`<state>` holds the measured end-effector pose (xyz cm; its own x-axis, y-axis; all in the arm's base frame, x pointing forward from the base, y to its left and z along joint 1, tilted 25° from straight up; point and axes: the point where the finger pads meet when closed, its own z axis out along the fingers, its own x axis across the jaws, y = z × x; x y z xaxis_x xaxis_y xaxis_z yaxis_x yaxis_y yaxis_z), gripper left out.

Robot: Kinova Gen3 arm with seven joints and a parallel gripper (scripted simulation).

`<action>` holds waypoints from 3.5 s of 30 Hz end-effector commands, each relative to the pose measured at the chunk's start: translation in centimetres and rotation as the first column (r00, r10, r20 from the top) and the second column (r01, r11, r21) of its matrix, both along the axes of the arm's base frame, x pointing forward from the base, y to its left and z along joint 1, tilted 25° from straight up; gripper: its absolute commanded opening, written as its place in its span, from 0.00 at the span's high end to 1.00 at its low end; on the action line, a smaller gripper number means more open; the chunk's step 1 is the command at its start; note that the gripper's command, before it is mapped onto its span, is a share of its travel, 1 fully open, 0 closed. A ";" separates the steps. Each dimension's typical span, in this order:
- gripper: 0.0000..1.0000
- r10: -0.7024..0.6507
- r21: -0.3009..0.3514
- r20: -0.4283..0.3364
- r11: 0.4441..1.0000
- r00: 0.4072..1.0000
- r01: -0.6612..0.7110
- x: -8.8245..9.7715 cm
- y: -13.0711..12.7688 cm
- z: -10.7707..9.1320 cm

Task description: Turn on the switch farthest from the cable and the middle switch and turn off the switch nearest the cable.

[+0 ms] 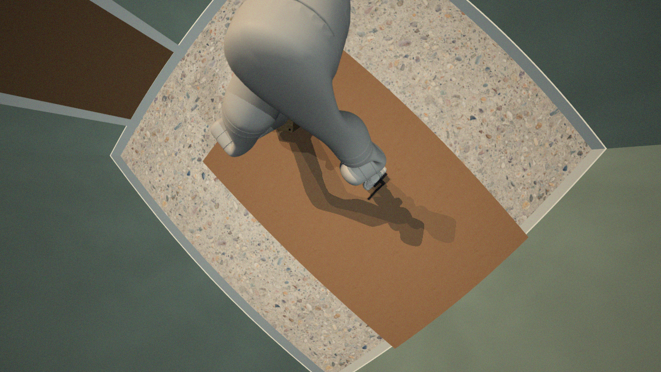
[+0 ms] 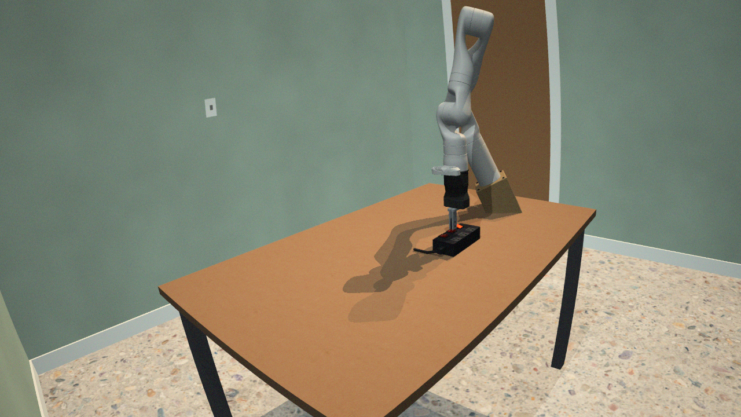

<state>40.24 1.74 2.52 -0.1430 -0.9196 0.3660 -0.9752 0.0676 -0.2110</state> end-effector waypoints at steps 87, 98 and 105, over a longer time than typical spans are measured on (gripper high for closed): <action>1.00 0.007 -0.003 -0.001 1.000 1.000 -0.007 0.3 -0.5 -0.7; 1.00 0.007 -0.003 -0.001 1.000 1.000 -0.007 0.3 -0.5 -0.8; 1.00 0.007 -0.003 -0.001 1.000 1.000 -0.007 0.3 -0.5 -0.8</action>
